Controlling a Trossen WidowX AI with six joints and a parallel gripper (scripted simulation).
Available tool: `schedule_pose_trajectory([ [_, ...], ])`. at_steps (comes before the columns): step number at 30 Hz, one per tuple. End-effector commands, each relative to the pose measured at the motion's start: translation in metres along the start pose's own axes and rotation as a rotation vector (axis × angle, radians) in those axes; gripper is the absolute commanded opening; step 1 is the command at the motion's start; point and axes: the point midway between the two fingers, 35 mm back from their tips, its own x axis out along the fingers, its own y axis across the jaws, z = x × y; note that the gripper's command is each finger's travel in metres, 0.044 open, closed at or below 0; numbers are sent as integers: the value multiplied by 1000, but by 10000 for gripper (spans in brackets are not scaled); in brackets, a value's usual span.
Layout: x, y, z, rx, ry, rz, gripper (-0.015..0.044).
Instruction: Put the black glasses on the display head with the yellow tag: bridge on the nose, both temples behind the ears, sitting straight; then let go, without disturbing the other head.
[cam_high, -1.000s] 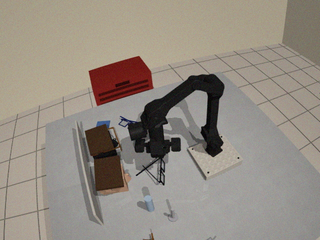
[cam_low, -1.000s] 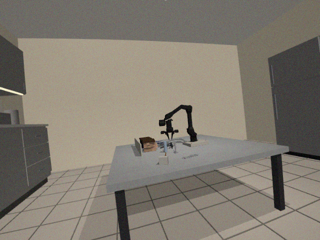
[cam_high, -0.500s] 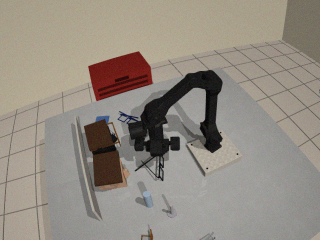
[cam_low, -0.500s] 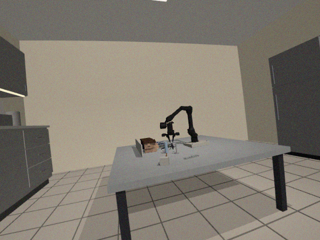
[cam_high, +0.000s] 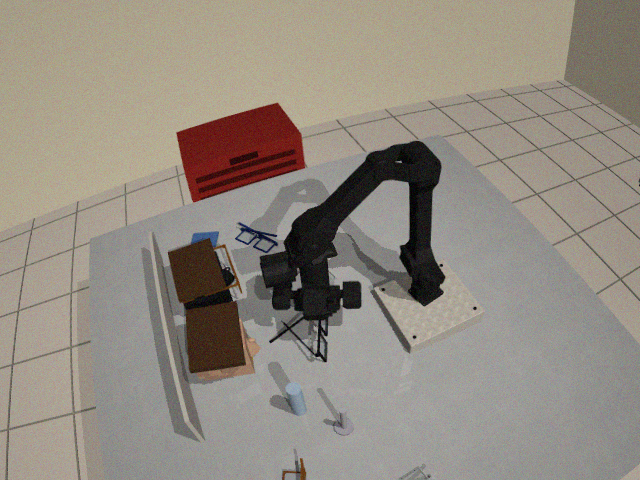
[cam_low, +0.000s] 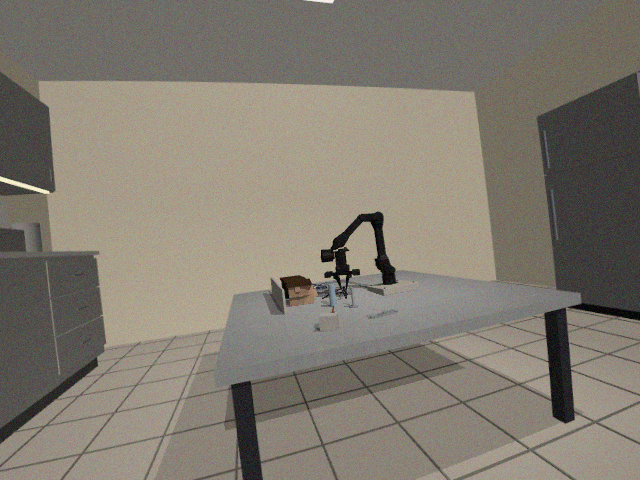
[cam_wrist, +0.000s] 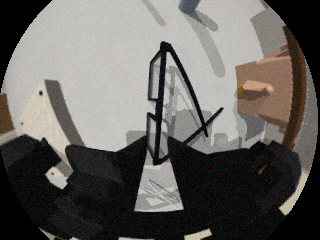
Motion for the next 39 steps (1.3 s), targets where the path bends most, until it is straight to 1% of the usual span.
schedule_pose_trajectory([
  [1,9,3,0,-4,-2,7,120],
  [5,14,4,0,-4,-2,7,120],
  [22,14,-2,0,-4,-2,7,120],
  [39,15,1,-1,0,4,11,7],
])
